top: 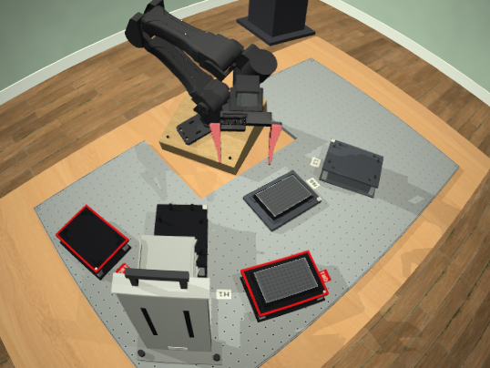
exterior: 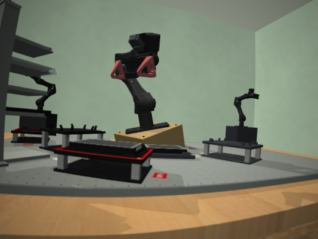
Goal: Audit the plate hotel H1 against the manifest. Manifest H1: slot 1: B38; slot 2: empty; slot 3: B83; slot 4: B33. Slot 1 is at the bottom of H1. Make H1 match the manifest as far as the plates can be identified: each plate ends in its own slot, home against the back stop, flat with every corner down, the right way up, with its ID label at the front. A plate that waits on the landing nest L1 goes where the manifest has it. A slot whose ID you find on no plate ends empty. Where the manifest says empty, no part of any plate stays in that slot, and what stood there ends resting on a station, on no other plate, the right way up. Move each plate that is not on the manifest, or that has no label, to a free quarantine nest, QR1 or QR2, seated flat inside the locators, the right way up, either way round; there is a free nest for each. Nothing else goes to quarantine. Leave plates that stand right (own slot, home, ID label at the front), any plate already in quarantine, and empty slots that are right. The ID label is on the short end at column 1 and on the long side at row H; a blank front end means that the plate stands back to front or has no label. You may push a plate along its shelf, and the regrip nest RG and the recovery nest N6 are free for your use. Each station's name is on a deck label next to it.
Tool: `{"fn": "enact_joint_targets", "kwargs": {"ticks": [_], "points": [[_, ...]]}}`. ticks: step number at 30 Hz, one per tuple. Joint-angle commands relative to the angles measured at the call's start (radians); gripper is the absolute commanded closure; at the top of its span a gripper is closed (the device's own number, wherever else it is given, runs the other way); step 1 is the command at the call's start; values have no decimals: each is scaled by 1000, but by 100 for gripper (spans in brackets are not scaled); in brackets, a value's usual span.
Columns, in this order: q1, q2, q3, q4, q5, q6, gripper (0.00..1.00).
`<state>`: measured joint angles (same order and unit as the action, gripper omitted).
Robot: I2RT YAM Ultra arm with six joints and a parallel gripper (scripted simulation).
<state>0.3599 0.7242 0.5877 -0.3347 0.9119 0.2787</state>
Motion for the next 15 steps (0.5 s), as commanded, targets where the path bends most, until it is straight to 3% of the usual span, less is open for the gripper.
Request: {"fn": "enact_joint_targets", "kwargs": {"ticks": [1, 12, 15], "points": [[-55, -36, -1, 52, -55, -97, 0], [-323, -117, -6, 59, -307, -221, 0], [-349, -125, -6, 58, -332, -231, 0]]}}
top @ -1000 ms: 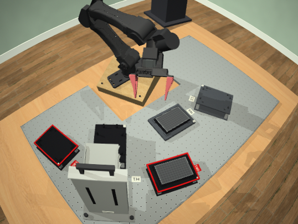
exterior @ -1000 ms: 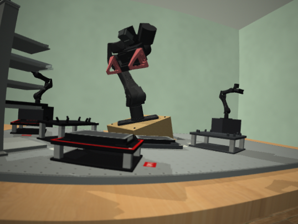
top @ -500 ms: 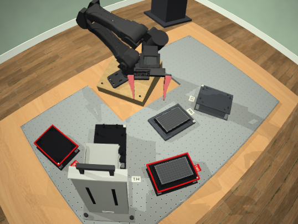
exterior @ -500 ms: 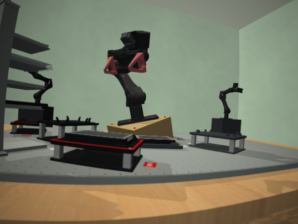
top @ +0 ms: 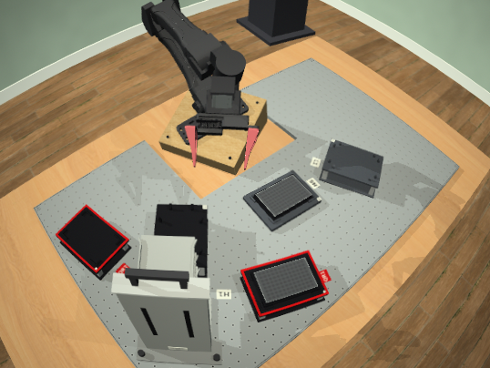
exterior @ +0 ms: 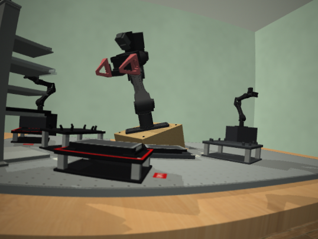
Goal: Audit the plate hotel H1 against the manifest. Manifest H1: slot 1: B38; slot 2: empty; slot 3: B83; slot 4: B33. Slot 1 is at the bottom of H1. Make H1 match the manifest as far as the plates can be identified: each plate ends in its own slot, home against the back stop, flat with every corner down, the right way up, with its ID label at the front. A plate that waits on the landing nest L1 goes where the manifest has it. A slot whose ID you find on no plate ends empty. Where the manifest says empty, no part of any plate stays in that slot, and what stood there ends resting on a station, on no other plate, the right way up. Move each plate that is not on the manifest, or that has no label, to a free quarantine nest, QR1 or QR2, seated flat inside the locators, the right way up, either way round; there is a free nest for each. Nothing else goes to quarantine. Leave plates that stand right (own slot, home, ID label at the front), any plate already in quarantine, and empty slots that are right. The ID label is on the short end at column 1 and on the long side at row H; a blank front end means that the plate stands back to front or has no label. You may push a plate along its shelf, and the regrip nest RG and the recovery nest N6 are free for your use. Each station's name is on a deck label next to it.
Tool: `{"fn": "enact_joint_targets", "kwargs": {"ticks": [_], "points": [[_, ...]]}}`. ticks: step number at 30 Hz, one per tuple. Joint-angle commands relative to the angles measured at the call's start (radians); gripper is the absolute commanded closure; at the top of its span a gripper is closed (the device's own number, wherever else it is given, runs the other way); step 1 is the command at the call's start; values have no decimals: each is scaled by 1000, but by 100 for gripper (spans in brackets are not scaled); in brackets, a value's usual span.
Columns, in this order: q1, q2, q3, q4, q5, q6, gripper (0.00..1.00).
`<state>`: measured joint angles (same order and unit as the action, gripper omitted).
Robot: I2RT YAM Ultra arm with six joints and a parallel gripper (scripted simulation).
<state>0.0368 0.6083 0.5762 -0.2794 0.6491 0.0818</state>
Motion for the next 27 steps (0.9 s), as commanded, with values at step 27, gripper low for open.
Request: {"fn": "enact_joint_targets", "kwargs": {"ticks": [27], "points": [[-766, -21, 45, -1, -783, -240, 0]]}}
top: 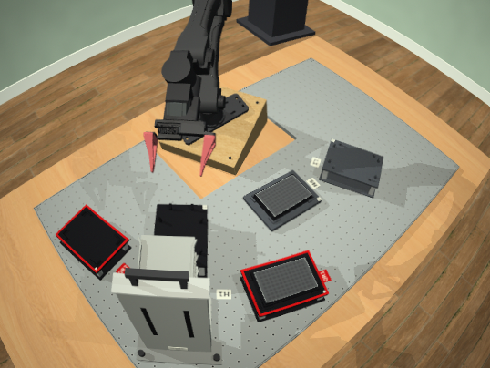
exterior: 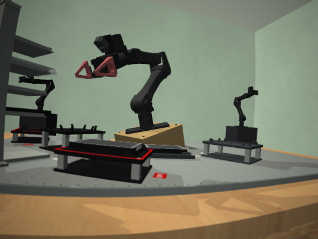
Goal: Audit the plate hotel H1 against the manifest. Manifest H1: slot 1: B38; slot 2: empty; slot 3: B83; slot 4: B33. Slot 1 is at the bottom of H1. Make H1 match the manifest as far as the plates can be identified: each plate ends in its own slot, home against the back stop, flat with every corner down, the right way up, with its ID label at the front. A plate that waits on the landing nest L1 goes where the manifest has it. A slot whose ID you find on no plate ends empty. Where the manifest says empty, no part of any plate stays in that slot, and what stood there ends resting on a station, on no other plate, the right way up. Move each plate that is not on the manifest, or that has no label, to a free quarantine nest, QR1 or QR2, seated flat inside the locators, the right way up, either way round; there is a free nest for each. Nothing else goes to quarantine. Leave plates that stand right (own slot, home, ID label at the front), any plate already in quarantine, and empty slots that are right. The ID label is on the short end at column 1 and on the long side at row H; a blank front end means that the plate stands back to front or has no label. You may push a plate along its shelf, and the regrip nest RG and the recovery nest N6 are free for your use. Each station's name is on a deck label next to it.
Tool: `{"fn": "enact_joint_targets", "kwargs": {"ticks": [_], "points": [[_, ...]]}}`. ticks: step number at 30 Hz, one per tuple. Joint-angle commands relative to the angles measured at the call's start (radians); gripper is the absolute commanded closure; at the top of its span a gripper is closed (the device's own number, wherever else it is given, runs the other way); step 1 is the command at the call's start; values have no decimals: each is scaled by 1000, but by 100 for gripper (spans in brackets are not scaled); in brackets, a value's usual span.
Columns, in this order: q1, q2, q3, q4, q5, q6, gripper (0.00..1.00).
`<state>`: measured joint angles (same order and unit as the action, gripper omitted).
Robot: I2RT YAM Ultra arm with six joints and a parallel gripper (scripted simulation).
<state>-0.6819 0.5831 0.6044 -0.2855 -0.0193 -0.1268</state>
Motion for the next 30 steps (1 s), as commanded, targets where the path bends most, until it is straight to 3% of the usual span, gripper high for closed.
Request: {"fn": "enact_joint_targets", "kwargs": {"ticks": [1, 3, 9, 13, 30], "points": [[-75, 10, 20, 7, -142, -38, 0], [-128, 23, 27, 12, -193, -52, 0], [-130, 24, 27, 12, -195, -53, 0], [-125, 23, 79, -41, -190, -51, 0], [-125, 24, 81, -42, -191, -52, 0]]}}
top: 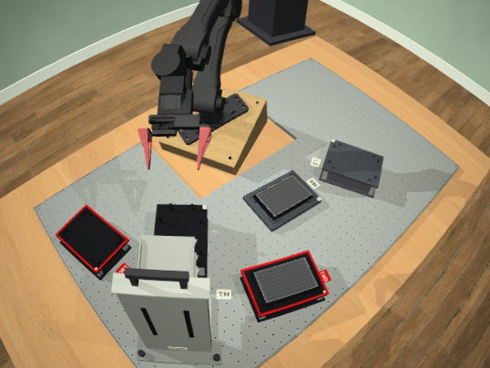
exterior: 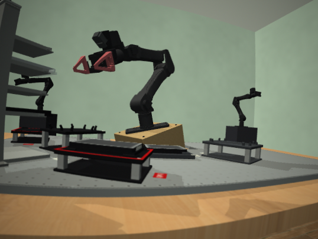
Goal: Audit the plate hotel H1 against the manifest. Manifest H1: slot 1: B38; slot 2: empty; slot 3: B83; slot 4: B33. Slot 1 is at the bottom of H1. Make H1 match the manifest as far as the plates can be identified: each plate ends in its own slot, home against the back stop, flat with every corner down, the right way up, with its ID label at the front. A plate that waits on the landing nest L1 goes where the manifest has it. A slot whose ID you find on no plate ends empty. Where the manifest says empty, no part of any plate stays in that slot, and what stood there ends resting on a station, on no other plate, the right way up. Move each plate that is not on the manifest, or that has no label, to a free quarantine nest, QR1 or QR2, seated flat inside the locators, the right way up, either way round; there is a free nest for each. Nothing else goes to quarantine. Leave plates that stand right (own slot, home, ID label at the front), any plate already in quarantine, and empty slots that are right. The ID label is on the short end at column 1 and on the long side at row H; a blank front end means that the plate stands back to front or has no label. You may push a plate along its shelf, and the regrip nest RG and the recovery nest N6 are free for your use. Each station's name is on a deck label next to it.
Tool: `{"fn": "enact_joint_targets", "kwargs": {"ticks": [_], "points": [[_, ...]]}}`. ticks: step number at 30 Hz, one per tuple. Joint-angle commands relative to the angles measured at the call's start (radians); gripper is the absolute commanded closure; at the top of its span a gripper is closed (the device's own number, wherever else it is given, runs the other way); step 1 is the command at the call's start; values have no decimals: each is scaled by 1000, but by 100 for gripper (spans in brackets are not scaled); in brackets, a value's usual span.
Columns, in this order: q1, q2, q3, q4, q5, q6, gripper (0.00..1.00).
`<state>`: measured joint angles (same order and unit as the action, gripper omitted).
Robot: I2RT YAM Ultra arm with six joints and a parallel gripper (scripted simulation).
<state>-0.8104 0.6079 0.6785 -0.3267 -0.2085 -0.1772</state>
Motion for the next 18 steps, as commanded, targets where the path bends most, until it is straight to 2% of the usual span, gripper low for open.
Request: {"fn": "enact_joint_targets", "kwargs": {"ticks": [1, 14, 18], "points": [[3, -1, 7, -1, -1, -1, 0], [3, -1, 7, -1, -1, -1, 0], [-2, -1, -45, 51, -6, -2, 0]]}}
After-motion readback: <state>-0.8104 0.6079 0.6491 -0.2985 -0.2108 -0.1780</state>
